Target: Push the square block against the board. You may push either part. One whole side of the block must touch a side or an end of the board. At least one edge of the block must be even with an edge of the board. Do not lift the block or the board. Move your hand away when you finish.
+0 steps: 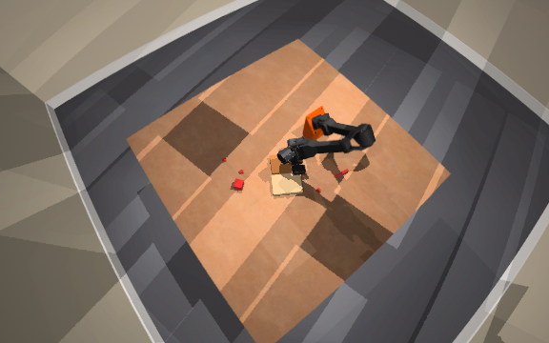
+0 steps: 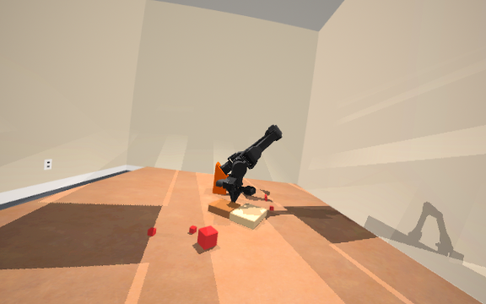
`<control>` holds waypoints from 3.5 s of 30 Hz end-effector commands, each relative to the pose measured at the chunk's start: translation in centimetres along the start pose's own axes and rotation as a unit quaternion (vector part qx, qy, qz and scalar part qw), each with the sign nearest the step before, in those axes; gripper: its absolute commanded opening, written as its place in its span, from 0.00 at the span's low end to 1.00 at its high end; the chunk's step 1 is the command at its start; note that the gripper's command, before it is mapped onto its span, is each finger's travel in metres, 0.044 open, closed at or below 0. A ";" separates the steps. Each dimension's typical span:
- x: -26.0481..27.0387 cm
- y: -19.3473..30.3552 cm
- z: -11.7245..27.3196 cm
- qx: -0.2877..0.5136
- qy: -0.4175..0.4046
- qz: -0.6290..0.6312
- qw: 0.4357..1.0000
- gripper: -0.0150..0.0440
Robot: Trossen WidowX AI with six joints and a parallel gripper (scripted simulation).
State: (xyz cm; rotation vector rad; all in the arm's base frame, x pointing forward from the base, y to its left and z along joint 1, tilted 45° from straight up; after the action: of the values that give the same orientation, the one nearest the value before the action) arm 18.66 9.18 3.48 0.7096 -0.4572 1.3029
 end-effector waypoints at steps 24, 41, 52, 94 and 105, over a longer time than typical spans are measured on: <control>-0.3 -1.9 -0.1 0.001 -0.001 -0.002 1.000 0.25; 0.3 0.8 -0.1 0.002 -0.001 -0.003 1.000 0.25; 0.5 2.5 -0.1 0.002 -0.002 -0.003 1.000 0.25; -4.5 -3.7 5.5 0.001 0.005 0.445 0.896 0.25; -7.3 -5.5 5.5 0.001 0.004 0.605 0.796 0.25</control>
State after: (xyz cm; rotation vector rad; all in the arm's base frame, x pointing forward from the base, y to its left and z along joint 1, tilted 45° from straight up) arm 22.42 0.29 2.00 0.3971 -0.9499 2.4221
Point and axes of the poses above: the point midway between the two fingers, 35 mm back from their tips, its own z axis back along the fingers, its own x axis across the jaws, y = z × x, the point moved 6 cm from there along z, back along the fingers, and after that the axes turned 11 degrees about z, right-handed, at the moved point
